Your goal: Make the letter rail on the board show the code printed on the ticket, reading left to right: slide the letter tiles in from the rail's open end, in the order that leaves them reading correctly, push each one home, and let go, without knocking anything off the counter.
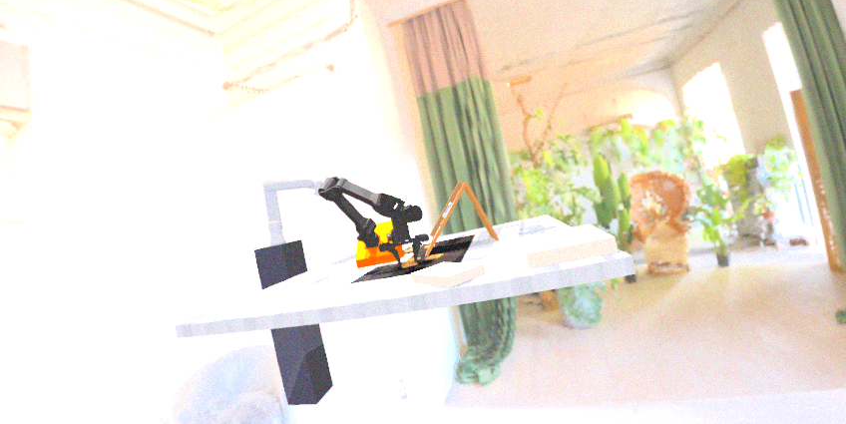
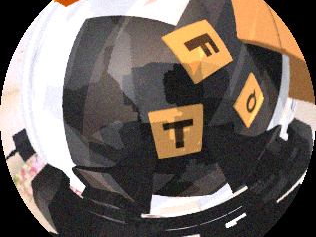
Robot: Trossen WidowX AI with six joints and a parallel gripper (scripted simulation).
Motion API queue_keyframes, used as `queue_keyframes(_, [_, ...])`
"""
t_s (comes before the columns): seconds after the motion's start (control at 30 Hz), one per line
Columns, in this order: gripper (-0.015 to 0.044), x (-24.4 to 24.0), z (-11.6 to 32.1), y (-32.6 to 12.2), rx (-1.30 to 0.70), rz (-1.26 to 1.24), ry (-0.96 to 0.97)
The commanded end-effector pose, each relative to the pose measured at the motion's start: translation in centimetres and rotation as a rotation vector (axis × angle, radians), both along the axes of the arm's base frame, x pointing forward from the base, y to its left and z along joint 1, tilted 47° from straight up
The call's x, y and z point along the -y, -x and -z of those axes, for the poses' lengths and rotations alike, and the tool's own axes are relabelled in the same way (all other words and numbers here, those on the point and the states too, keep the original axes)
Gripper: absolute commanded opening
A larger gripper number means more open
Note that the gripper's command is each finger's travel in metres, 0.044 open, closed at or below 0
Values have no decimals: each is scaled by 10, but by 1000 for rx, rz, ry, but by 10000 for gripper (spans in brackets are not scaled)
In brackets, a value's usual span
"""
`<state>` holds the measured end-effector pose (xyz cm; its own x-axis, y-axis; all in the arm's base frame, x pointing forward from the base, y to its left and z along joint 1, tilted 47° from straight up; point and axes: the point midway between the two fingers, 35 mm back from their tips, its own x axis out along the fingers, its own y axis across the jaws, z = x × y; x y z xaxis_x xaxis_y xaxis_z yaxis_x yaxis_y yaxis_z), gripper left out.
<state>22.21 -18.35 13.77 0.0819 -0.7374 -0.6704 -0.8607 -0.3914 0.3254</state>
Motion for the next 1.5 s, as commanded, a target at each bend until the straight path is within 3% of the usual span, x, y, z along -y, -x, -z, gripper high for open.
queue_keyframes(0.0, [207, 0, 0, 0, -1, -4, -1])
queue_keyframes(0.27, [0, -5, -4, 1, -1, -4, -2])
queue_keyframes(1.47, [0, -20, -15, 4, -1, -4, -3])
